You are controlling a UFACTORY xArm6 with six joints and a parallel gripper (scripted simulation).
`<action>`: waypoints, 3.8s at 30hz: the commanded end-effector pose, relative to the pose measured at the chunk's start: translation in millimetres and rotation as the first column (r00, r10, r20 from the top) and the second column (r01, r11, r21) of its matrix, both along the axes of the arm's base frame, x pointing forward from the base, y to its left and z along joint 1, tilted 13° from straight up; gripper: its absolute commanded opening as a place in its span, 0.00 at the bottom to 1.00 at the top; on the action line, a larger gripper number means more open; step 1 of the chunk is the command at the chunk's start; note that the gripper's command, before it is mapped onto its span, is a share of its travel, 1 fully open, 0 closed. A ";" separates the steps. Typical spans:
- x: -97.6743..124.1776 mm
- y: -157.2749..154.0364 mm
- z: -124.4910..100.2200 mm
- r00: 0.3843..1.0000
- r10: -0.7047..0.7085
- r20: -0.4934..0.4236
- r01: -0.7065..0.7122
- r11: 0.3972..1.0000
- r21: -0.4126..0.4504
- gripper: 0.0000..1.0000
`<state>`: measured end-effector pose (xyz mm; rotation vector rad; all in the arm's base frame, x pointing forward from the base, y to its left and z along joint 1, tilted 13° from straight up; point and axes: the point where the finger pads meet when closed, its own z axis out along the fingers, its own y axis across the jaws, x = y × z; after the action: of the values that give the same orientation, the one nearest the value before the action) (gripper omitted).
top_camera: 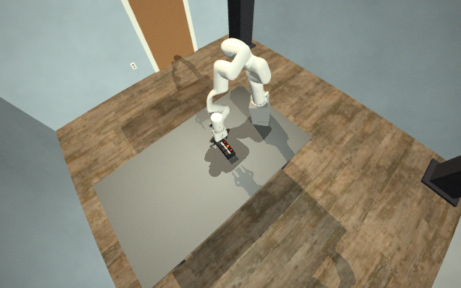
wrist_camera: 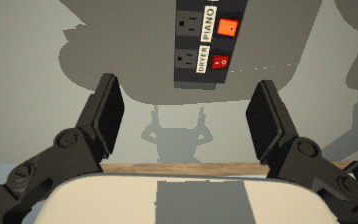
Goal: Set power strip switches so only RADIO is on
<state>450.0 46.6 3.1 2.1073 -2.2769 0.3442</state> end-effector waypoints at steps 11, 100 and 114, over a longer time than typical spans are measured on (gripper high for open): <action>-3.0 -0.8 -9.2 0.896 -0.437 0.078 0.432 0.899 0.071 1.00; -45.5 4.9 -69.9 -0.963 -0.034 -0.269 -0.061 -0.939 0.338 0.00; -45.5 4.8 -70.0 -0.963 -0.034 -0.269 -0.061 -0.939 0.338 0.00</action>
<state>403.4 51.1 -67.7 2.1564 1.9682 -0.0263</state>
